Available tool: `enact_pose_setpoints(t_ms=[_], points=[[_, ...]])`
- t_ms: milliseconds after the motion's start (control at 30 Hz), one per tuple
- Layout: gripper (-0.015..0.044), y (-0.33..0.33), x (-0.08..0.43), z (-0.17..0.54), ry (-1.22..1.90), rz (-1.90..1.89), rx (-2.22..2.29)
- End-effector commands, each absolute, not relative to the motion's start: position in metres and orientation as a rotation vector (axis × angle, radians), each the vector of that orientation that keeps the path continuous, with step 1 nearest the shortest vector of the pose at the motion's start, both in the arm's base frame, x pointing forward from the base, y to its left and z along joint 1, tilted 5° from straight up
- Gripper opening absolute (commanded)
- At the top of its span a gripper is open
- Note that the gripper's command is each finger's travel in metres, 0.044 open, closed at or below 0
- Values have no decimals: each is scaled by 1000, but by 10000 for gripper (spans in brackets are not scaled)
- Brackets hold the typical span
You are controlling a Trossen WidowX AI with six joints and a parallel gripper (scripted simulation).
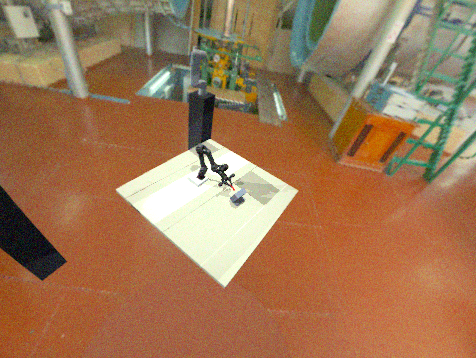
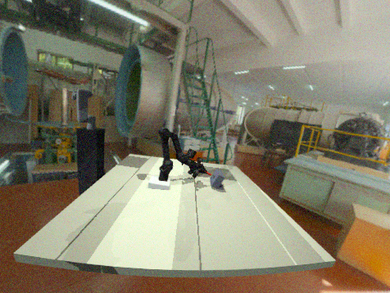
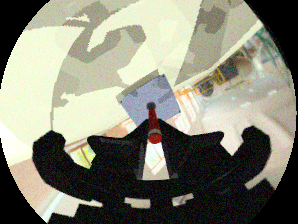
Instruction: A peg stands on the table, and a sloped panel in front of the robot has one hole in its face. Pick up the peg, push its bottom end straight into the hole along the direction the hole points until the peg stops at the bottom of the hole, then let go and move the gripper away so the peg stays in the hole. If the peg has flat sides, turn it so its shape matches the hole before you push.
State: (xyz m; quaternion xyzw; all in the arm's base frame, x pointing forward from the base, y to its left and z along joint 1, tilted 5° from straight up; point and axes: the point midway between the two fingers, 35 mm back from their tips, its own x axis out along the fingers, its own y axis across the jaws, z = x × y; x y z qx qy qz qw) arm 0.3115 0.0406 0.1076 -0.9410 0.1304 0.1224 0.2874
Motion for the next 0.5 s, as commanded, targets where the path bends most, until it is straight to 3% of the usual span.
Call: enact_pose_setpoints(t_ms=[0,467], points=[[0,40,315,106,343,324,-2516],[0,36,333,100,341,318,-2516]])
